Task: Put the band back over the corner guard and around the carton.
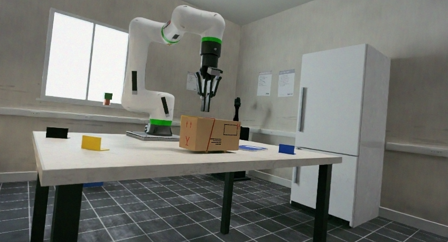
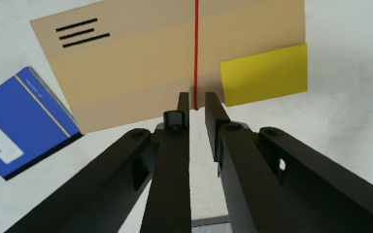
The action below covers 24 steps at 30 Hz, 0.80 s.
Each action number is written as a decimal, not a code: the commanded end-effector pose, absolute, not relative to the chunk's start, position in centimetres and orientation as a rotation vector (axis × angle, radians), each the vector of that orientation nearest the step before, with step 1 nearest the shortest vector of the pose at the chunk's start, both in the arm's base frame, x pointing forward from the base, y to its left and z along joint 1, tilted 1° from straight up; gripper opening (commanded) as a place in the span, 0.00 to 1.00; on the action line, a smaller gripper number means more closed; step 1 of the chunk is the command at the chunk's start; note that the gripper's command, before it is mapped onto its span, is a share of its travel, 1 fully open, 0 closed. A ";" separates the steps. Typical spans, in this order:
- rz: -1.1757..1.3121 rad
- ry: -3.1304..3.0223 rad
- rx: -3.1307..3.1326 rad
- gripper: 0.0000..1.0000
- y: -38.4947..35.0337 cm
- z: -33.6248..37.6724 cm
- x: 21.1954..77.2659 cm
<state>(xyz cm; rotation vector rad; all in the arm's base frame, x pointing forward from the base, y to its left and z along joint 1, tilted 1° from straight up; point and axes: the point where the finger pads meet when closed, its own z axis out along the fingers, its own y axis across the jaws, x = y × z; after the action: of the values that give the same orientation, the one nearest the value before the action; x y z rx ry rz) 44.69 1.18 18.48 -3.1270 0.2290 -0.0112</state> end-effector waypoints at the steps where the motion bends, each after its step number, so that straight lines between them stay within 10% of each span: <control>1: -0.014 0.229 -3.127 0.18 1.2 18.5 44.7; 24: -0.014 0.229 -3.127 0.18 1.2 17.3 44.7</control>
<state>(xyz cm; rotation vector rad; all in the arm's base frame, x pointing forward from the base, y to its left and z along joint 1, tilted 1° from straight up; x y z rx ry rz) 44.70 1.19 17.33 -3.1270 0.2291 -0.0112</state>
